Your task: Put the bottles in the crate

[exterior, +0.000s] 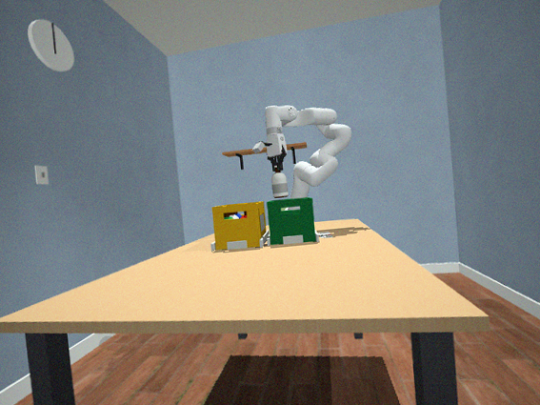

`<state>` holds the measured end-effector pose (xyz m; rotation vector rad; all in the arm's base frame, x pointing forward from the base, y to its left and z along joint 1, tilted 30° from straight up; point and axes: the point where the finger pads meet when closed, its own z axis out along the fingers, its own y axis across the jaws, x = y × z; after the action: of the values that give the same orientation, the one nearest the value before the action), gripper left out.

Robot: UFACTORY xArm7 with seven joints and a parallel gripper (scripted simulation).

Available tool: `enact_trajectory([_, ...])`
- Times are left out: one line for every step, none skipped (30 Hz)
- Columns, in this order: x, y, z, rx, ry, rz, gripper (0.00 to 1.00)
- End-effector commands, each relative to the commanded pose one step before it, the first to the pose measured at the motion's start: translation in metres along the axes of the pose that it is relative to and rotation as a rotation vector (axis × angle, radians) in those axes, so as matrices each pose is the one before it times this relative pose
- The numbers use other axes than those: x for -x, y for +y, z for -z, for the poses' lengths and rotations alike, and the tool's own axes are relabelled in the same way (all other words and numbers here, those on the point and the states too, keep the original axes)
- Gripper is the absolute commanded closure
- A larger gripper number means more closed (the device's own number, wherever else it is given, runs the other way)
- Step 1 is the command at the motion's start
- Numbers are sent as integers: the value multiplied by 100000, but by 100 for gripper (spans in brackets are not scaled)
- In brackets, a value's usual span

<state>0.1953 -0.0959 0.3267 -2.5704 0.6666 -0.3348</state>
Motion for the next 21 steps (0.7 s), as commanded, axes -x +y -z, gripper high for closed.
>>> enact_trajectory([-82, 0, 140, 16, 385, 41, 100])
enact_trajectory([-2, 1, 0, 0, 0, 0, 100])
enact_trajectory([-2, 1, 0, 0, 0, 0, 100])
enact_trajectory([-1, 1, 0, 0, 0, 0, 100])
enact_trajectory([-1, 1, 0, 0, 0, 0, 100])
enact_trajectory([5, -4, 0, 0, 1, 0, 100])
enact_trajectory([-2, 1, 0, 0, -1, 0, 100])
enact_trajectory([0, 0, 0, 0, -2, -1, 100])
enact_trajectory([-8, 6, 0, 0, 2, 1, 100])
enact_trajectory([-1, 1, 0, 0, 0, 0, 100])
enact_trajectory([-1, 1, 0, 0, 0, 0, 100])
enact_trajectory([-1, 1, 0, 0, 0, 0, 100])
enact_trajectory([0, 0, 0, 0, 0, 0, 100])
enact_trajectory([0, 0, 0, 0, 0, 0, 100])
enact_trajectory([2, -2, 0, 0, 1, -1, 100])
enact_trajectory([-1, 1, 0, 0, -1, 0, 100])
enact_trajectory([0, 0, 0, 0, -1, 0, 100])
enact_trajectory([0, 0, 0, 0, 0, 0, 100])
enact_trajectory([0, 0, 0, 0, 1, 0, 100])
enact_trajectory([-6, 5, -96, 0, -1, 1, 100])
enact_trajectory([-1, 1, -96, 0, -1, 0, 100])
